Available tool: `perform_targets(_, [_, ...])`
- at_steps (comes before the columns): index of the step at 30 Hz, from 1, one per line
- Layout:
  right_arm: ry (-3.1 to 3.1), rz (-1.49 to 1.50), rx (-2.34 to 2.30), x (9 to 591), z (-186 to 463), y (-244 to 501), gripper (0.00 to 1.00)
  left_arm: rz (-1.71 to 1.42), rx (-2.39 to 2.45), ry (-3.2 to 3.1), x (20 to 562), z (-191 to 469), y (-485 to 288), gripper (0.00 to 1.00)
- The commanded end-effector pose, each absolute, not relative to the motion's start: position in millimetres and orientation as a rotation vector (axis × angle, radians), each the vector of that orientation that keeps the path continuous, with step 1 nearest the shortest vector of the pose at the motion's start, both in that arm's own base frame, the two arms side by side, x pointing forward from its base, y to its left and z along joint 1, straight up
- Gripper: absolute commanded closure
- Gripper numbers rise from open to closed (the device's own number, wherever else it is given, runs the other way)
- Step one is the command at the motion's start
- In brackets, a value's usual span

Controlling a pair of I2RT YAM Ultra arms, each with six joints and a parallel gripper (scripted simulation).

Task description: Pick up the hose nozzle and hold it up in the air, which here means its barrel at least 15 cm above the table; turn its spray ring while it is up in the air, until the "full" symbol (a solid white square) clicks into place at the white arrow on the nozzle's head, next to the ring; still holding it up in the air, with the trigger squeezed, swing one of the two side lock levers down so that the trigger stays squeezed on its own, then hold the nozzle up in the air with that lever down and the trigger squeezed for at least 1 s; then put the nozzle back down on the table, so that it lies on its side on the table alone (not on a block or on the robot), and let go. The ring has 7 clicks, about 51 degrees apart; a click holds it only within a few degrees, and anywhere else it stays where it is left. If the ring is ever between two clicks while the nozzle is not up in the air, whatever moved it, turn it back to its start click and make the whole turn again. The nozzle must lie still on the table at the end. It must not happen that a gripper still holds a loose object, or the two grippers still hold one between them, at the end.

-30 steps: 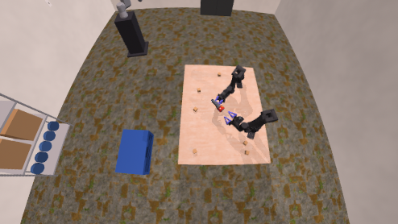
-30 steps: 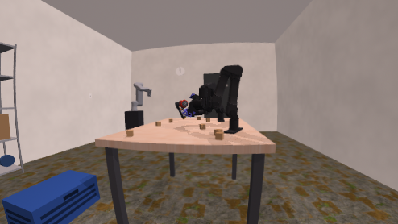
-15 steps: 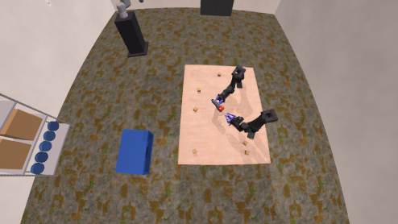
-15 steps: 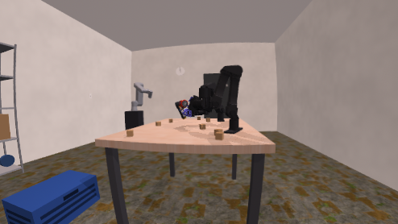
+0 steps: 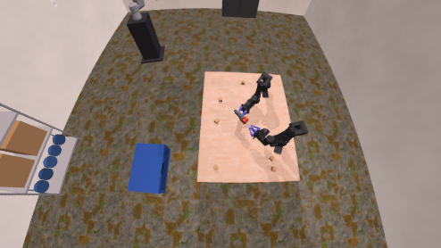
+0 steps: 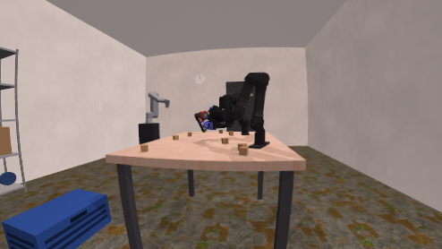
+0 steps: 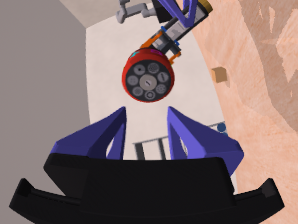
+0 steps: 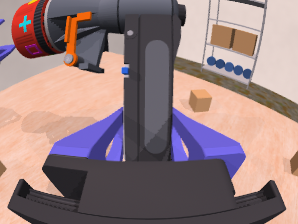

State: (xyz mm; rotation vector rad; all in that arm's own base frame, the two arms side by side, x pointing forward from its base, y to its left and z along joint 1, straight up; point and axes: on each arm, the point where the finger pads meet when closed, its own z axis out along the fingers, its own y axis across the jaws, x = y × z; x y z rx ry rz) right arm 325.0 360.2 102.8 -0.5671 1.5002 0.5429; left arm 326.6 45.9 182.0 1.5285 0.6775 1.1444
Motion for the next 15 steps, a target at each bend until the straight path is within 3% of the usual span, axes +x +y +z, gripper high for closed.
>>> perform_targets(1, [1.359,0.613,-0.484,326.4,154.8,367.3,0.65,1.114,1.517,0.713,337.9,199.3,49.4,0.63])
perform_targets(15, [1.359,0.613,-0.484,326.4,154.8,367.3,0.65,0.943,1.452,0.902,362.9,266.3,60.4,0.63])
